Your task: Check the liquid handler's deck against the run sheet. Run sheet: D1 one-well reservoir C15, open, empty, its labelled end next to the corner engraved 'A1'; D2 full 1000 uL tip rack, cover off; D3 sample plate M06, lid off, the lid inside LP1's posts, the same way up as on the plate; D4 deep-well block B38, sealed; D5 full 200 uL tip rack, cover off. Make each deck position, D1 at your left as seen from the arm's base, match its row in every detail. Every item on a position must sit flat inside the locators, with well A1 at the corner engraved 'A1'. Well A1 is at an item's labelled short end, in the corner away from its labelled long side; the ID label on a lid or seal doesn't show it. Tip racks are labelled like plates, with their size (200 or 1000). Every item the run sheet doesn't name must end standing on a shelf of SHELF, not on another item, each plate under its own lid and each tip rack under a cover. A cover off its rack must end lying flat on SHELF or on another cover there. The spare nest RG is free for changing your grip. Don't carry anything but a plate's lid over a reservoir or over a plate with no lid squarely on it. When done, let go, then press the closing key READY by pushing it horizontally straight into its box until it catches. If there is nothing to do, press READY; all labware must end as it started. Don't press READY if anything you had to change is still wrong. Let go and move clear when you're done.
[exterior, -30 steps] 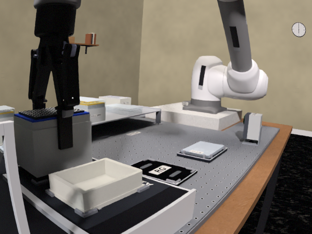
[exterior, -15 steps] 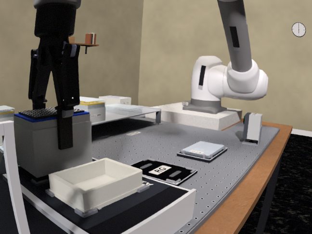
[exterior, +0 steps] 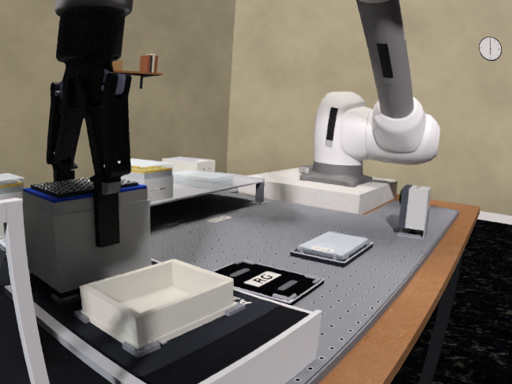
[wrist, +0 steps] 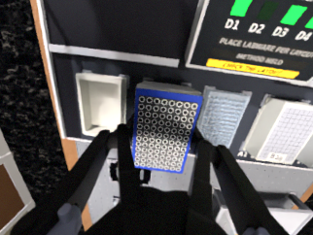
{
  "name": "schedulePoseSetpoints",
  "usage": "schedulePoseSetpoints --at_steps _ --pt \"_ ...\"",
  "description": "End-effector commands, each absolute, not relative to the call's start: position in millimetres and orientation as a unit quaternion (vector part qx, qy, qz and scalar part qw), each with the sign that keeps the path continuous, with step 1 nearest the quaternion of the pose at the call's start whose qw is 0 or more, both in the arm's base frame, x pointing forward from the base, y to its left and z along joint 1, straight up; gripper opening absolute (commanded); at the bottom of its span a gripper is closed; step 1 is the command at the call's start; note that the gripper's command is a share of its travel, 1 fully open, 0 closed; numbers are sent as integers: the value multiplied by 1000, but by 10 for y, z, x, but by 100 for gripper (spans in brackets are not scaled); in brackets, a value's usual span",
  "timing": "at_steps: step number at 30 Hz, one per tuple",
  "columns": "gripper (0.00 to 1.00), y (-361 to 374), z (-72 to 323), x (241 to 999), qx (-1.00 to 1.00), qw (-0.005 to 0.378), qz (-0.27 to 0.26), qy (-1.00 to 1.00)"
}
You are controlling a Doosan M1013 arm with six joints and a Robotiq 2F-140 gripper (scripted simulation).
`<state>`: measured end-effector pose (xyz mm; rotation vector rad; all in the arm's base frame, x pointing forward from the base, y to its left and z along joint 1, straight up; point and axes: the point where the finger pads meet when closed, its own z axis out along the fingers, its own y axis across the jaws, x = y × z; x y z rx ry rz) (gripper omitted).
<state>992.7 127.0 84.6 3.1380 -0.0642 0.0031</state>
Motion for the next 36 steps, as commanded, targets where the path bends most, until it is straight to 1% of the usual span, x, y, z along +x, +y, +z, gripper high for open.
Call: schedulePoseSetpoints --at_steps 1,36 --pt "10 1272 858 9931 1000 1 2 -20" --pt "10 1272 767 9931 1000 1 2 -20"
